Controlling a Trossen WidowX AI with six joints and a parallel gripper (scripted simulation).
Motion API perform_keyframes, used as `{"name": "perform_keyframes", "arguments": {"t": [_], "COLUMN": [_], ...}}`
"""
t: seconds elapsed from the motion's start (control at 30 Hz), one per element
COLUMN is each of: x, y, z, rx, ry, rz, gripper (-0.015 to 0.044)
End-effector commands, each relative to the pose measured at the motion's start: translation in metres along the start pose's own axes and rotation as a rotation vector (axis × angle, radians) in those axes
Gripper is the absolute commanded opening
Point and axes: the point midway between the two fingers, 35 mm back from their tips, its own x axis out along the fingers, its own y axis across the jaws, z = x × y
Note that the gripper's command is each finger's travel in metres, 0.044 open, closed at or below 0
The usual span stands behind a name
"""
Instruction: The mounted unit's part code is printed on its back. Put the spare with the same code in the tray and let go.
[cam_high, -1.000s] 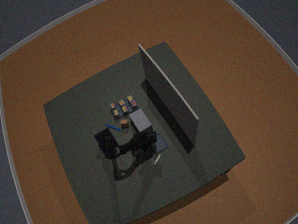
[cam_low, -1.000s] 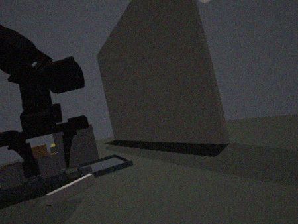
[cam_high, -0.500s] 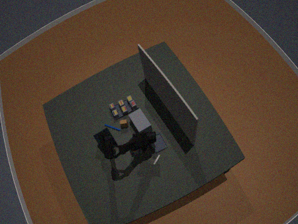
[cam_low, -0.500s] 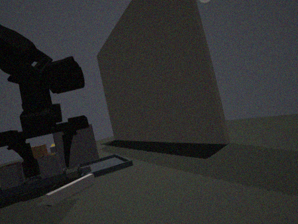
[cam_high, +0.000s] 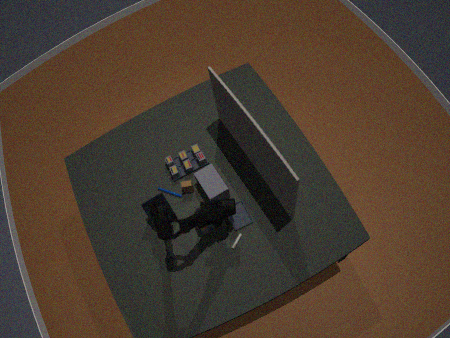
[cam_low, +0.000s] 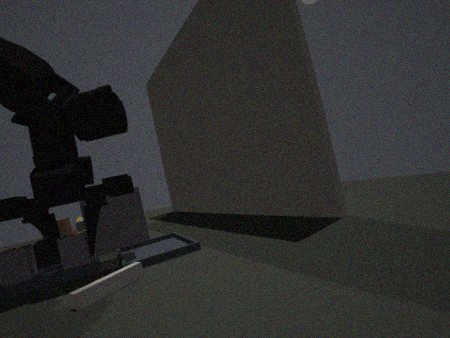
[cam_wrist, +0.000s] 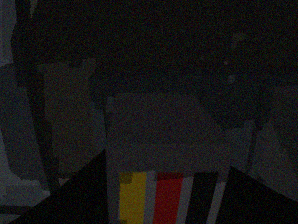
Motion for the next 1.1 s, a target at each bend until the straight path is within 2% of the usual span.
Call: {"name": "perform_keyframes", "arguments": {"t": [0.0,0.1,0.4,0.83,1.07], "x": [0.0,0.0,-0.004,-0.076,-0.079], "y": [0.0,0.0,0.001,0.001,0.0], "z": [0.0,0.0,0.0,-0.001,-0.001], "rx": [0.001,0.001,0.001,-0.002,-0.003], "ry": [0.0,0.0,0.001,0.01,0.01], "rz": [0.001,0.001,0.001,0.0,0.0], "gripper": [0.007,0.0,0.0,0.0,0.0]}}
